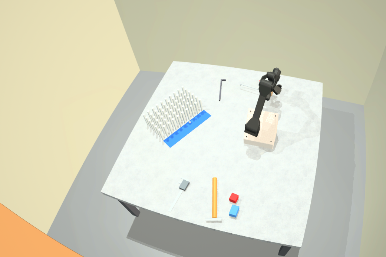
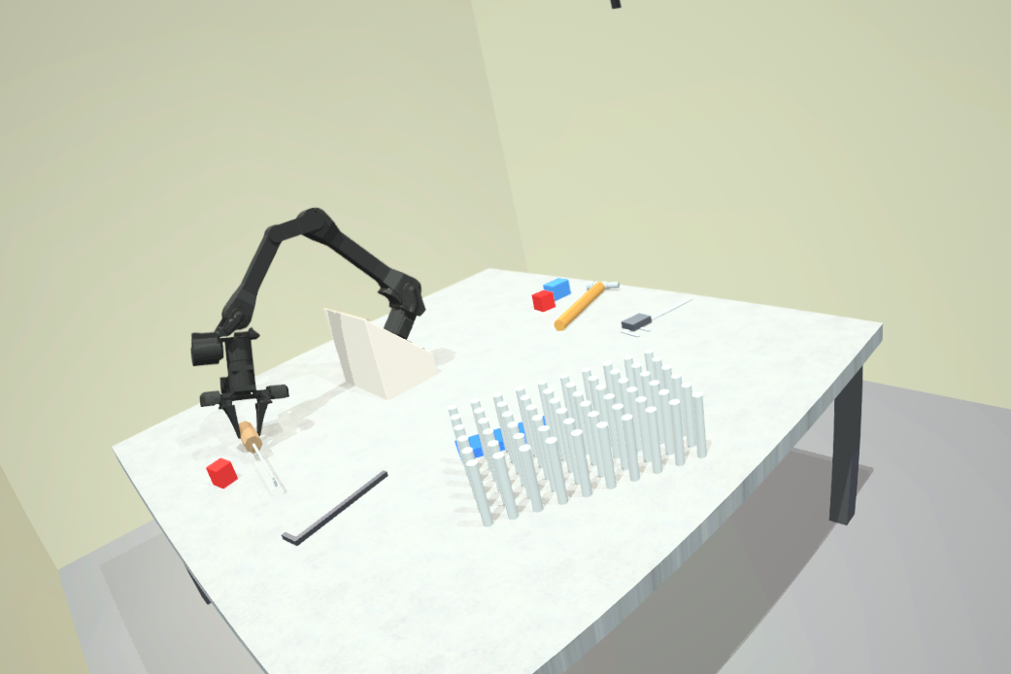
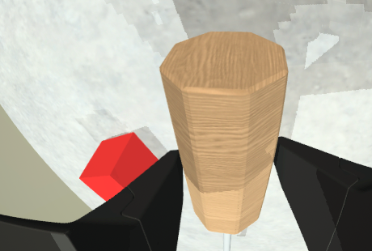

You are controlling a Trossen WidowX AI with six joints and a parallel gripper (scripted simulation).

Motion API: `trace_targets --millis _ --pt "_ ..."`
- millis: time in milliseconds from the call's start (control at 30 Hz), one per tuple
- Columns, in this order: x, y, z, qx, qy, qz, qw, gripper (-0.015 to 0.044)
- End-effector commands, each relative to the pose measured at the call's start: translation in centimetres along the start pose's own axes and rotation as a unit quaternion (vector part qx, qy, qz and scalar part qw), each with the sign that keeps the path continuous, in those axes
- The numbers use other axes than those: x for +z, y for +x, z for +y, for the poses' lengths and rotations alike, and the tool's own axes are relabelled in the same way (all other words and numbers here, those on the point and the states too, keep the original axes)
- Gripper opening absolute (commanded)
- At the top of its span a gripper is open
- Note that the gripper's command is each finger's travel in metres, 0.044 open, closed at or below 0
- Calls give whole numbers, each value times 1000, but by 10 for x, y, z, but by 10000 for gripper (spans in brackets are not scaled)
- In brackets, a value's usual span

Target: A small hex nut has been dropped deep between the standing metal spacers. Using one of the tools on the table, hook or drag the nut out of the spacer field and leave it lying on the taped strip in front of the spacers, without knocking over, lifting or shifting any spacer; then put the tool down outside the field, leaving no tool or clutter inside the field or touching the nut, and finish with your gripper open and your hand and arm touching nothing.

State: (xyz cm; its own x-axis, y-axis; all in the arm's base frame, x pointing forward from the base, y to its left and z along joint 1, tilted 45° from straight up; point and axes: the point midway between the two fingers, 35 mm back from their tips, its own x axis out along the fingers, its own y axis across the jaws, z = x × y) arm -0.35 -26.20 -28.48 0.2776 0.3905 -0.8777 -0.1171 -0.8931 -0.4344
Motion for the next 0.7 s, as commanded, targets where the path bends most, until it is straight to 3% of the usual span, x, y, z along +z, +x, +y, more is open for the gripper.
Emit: trace_targets --millis 0,500,667 --pt "2 6 -5 -3 -1 -1 1000 0" --pt "6 17 -12 -4 -1 -1 1000 0" --pt "5 14 -9 -1 0 0 1000 131"
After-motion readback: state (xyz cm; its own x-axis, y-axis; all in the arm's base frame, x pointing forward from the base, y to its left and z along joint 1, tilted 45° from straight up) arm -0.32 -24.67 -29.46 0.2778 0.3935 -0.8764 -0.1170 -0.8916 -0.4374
